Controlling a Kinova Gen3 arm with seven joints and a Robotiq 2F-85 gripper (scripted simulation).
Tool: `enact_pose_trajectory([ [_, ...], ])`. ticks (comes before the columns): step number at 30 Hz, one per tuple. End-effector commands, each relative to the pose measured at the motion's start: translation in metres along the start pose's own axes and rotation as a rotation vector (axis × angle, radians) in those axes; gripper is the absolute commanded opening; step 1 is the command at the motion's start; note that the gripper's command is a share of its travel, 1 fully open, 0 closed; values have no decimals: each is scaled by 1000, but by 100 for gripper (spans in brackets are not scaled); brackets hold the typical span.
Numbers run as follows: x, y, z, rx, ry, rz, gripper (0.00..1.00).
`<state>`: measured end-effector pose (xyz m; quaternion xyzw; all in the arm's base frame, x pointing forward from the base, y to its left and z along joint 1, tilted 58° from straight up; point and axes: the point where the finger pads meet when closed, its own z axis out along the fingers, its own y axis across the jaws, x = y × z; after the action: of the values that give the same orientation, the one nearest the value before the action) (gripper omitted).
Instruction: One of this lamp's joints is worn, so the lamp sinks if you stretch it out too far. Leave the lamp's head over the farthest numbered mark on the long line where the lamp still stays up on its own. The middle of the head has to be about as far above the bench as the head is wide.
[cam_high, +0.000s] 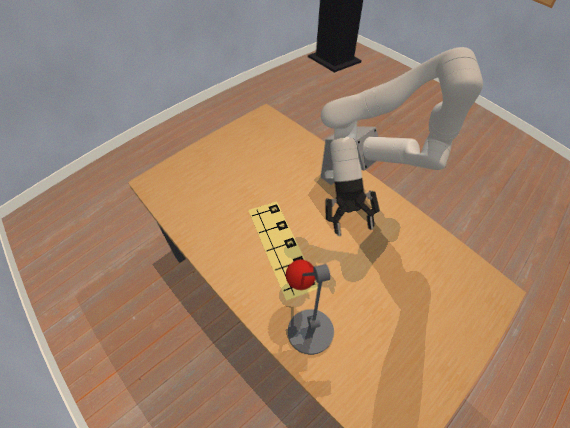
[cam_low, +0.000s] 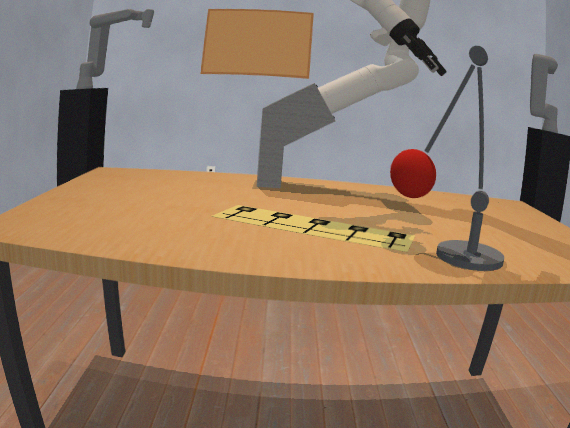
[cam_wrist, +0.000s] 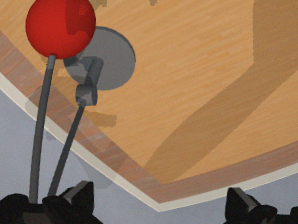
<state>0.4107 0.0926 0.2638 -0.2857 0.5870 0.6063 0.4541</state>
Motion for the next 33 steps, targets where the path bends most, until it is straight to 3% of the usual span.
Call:
enact_pose_trajectory([
  [1,17,-24,2,-7,-13,5,100],
  [22,60,-134,-1,1,-63,-60,100],
  [33,69,-138,0,-5,-67,-55,100],
])
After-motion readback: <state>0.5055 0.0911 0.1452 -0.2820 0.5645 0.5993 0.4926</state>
